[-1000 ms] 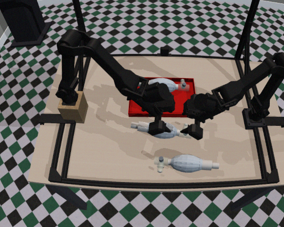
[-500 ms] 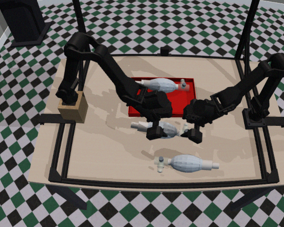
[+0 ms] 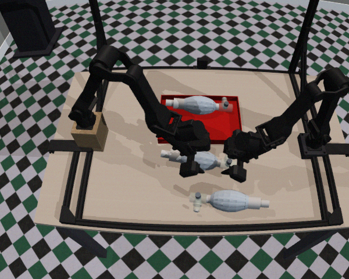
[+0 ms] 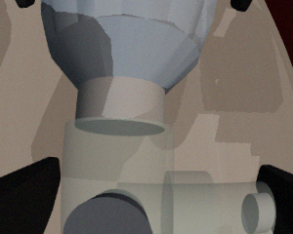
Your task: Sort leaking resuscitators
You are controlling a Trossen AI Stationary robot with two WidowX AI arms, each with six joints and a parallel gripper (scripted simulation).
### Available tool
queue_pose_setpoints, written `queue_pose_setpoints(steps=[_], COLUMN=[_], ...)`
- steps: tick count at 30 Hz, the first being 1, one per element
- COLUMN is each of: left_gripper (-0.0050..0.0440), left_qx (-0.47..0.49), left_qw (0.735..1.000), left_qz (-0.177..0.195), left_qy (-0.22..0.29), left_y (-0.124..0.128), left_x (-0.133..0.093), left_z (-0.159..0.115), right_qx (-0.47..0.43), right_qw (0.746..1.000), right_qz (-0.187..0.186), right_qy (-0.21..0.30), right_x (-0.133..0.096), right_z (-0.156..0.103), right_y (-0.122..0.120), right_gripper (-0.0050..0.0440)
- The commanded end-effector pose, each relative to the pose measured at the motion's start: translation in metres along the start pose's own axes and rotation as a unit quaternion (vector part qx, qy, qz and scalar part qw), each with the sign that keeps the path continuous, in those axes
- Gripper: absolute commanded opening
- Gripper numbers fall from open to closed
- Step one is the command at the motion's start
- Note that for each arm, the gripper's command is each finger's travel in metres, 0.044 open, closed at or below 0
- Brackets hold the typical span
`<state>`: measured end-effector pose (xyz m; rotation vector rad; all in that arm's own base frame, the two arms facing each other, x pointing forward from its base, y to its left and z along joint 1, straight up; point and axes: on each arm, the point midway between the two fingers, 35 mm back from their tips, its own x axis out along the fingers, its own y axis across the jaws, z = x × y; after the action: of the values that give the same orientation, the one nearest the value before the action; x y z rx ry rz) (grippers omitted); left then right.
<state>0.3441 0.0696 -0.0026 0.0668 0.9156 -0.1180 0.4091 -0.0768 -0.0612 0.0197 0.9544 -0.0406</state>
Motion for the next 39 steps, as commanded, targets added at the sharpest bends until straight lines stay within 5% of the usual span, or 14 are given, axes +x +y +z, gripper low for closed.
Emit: queue_pose_setpoints(steps=[1,2,35,36,39], left_gripper=[0.0409,0.0,0.0,0.0,0.0], left_qx=[0.0,0.0,0.0,0.0,0.0], left_qw=[1.0,1.0,1.0,1.0,1.0], left_qz=[0.001,0.0,0.001,0.0,0.0], left_qy=[0.0,0.0,-0.001,0.0,0.0], left_y=[0.0,0.0,0.0002,-0.0001,-0.0001], left_x=[0.0008,0.0002,-0.0001,0.0,0.0], left_z=[-0.0008,0.0,0.0008,0.0002,0.0002], right_qx=[0.001,0.0,0.0,0.0,0.0], right_qw=[1.0,1.0,1.0,1.0,1.0], right_qz=[0.0,-0.001,0.0,0.0,0.0], right_qy=[0.002,0.0,0.0,-0.001,-0.001], right_x=[0.0013,-0.0001,0.0003,0.0003,0.0003], right_z=[-0.0022,0.0,-0.0002,0.0004,0.0004], right_y=[-0.0003,-0.0006,-0.0001,-0.0003,-0.0003], right_gripper=[0.044,0.044,0.044,0.0,0.0])
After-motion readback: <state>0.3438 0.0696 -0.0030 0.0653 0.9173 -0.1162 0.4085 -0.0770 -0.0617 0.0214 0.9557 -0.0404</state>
